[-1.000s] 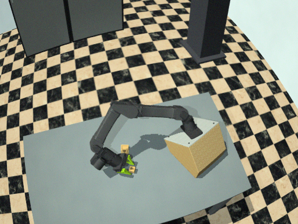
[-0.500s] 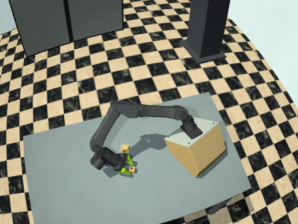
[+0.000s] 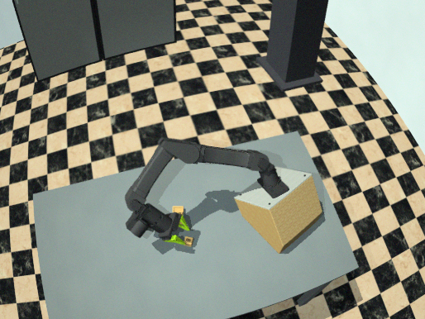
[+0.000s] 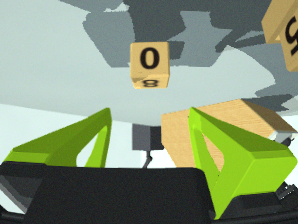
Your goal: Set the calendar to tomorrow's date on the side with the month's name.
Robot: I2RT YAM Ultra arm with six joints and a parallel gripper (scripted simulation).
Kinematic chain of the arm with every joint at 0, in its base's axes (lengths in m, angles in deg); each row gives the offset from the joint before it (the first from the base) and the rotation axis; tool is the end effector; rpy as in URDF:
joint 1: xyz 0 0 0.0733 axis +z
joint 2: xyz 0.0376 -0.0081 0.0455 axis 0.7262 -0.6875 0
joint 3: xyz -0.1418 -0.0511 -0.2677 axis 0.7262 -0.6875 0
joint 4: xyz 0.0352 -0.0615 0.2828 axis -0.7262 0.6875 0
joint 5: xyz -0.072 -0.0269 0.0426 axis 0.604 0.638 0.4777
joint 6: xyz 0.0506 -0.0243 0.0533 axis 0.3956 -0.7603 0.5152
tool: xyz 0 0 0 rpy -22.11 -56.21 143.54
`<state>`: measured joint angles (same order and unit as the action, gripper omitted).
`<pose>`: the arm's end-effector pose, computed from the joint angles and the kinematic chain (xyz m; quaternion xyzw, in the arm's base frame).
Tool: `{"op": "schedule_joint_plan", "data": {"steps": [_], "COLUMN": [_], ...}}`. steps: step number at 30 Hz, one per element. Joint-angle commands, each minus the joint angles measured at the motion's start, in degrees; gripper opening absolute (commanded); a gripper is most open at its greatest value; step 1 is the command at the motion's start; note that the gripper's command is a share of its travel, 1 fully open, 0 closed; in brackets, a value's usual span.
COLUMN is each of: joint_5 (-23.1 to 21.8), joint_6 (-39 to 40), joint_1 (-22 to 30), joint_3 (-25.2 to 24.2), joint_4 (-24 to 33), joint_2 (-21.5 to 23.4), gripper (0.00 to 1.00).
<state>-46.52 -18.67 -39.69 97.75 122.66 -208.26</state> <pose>0.4780 0.0498 0.0876 -0.3578 -0.9069 0.1603 0.1543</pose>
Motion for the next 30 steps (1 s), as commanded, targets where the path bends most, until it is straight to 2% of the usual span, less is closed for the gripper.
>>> {"op": "schedule_joint_plan", "data": {"steps": [1, 14, 17, 22, 24, 26, 30], "joint_5": [-1.2, -1.5, 0.1, 4.8, 4.8, 7.2, 9.5], "joint_6": [1.7, 2.3, 2.6, 4.2, 4.2, 4.8, 5.5], "joint_1": [3.0, 3.7, 4.1, 6.5, 6.5, 7.7, 8.8], "joint_3": [1.6, -0.4, -1.9, -8.5, -8.5, -12.9, -16.4], "joint_4": [2.7, 3.4, 1.0, -5.1, -5.1, -8.6, -11.7], "joint_2": [3.0, 3.8, 4.4, 8.6, 8.6, 11.0, 13.1], "gripper": [0.64, 0.64, 0.64, 0.64, 0.64, 0.64, 0.64]}}
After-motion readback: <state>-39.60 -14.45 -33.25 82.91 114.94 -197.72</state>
